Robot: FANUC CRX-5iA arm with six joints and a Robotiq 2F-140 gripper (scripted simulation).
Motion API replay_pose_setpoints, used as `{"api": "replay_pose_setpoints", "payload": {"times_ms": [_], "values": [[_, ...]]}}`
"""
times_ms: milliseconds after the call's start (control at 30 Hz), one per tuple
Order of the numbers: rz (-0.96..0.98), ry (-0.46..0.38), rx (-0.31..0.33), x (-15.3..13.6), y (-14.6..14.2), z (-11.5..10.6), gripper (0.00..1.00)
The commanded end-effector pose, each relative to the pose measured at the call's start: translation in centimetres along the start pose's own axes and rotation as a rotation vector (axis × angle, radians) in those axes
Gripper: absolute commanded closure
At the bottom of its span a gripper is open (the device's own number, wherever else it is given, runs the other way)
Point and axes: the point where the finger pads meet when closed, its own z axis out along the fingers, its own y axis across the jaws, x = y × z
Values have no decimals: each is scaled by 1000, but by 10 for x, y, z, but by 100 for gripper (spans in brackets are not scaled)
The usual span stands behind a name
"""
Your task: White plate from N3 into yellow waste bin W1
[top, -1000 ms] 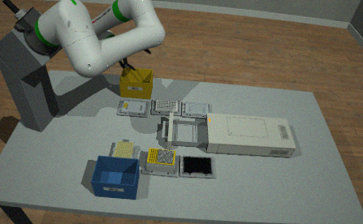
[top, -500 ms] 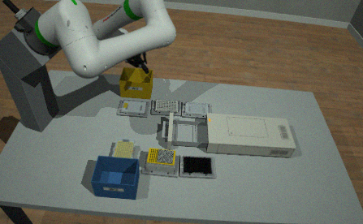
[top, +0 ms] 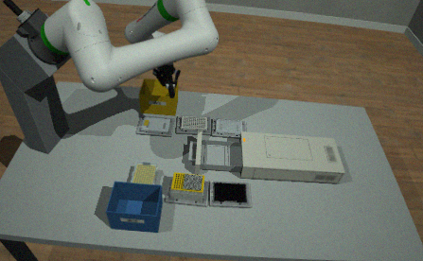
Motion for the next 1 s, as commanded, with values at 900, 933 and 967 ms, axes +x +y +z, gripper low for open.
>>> {"api": "replay_pose_setpoints", "payload": {"times_ms": [900,933,967], "values": [[-662,-502,-298,-17,27,99,90],[-684,-527,-301,-17,28,101,90],[-705,-553,-303,-18,30,105,90]]}}
